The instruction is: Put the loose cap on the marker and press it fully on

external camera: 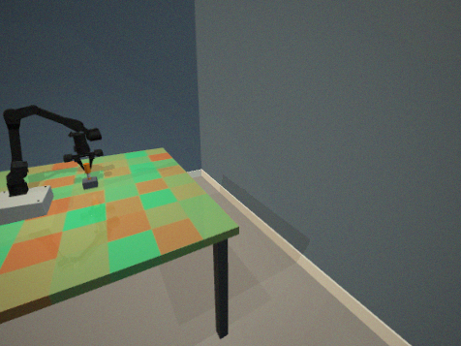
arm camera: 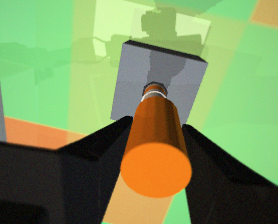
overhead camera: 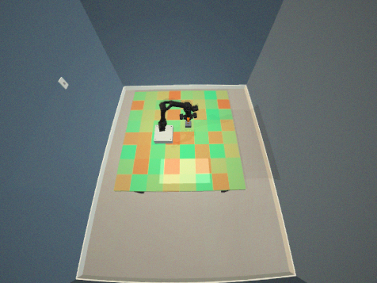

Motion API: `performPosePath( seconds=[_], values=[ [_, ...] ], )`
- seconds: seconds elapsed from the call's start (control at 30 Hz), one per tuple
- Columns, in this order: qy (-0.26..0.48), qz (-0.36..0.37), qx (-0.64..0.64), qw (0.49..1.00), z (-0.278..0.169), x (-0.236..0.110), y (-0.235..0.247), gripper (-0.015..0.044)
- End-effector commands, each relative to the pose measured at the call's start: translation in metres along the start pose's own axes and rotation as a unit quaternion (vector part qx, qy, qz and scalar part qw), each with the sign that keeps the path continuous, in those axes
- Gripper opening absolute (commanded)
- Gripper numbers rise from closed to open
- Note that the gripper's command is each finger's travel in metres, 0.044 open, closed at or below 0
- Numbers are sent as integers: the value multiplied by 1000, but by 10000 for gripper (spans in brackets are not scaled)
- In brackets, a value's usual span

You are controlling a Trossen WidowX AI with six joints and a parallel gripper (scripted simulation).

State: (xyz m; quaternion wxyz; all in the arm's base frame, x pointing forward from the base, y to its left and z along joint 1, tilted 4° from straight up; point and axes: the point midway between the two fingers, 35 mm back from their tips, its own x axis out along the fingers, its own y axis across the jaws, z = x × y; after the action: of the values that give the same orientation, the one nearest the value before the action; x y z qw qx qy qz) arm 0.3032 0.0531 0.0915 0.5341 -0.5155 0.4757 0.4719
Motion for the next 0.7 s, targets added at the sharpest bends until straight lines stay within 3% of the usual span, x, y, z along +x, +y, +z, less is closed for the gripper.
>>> performPosePath(
  seconds=[0.0,0.6,0.67],
  values=[
    [0,3,1,1000,0,9,1,0],
    [0,3,1,1000,0,23,2,0],
    [1,3,-1,1000,0,22,2,53]
  ],
)
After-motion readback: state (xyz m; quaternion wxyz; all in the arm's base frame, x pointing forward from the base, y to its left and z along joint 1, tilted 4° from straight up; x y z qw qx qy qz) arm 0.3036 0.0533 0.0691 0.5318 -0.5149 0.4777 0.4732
